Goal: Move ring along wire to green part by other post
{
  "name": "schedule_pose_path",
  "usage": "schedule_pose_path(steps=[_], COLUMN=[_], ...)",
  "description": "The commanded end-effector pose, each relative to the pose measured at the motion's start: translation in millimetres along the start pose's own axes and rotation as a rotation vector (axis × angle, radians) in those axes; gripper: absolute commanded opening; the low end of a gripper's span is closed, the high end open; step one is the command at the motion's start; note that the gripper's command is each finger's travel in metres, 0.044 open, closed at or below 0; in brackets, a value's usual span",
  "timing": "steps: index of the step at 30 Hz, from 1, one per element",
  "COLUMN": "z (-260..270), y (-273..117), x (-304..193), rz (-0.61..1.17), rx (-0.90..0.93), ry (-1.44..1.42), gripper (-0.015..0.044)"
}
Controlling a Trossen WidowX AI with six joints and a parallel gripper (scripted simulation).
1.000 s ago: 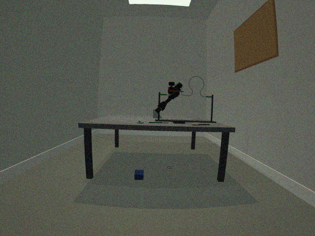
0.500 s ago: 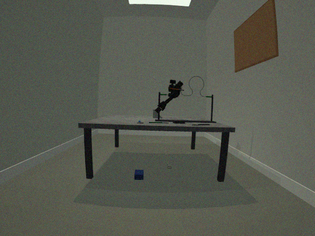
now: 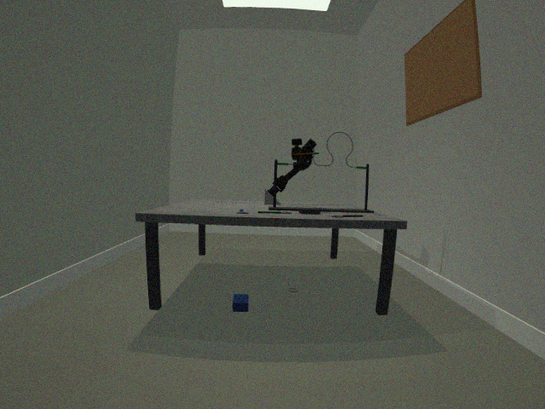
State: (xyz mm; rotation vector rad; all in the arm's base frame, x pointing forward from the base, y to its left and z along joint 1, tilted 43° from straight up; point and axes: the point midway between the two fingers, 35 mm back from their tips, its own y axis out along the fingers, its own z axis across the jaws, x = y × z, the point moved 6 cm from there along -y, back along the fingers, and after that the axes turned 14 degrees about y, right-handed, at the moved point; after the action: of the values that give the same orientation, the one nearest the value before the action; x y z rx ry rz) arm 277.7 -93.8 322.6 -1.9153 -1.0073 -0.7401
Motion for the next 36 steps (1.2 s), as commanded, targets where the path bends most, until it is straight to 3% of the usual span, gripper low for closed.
schedule_pose_path(steps=[1, 36], z=[0, 32], y=[0, 0], x=[1, 0], rz=[-0.004, 0.004], rx=[0.032, 0.428], ry=[0.065, 0.745], gripper=[-0.015, -0.015])
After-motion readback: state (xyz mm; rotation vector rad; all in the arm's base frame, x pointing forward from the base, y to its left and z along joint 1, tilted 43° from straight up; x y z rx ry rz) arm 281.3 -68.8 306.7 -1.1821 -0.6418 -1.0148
